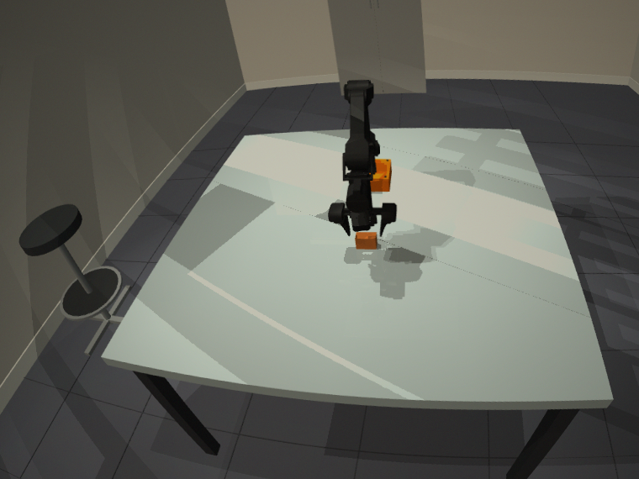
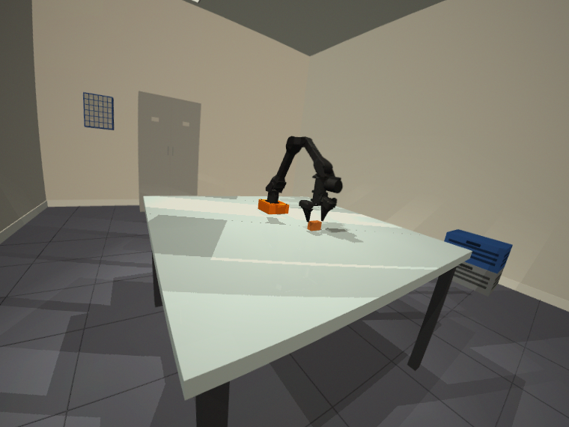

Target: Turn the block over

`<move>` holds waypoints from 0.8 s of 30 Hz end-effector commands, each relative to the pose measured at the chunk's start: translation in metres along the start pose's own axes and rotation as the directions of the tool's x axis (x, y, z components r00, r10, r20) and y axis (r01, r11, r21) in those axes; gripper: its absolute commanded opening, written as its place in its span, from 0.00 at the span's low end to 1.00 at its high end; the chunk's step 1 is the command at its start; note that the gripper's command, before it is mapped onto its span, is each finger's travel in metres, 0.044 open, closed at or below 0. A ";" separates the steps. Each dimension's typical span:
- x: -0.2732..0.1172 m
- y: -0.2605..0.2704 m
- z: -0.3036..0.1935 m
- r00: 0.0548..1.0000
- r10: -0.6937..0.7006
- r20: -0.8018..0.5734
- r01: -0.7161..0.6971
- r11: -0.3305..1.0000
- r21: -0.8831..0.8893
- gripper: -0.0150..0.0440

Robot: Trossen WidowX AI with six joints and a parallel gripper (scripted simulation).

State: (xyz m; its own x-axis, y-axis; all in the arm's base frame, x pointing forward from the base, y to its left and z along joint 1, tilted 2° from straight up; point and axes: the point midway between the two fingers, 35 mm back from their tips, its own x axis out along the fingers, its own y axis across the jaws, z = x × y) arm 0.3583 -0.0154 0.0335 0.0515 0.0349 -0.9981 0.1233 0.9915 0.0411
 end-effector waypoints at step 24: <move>0.018 0.001 -0.002 1.000 0.004 -0.004 -0.004 1.000 0.001 0.66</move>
State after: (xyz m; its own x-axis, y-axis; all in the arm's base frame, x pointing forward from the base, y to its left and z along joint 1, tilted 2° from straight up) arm 0.3575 -0.0142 0.0159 0.0475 0.0379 -0.9982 0.1211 0.9917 0.0434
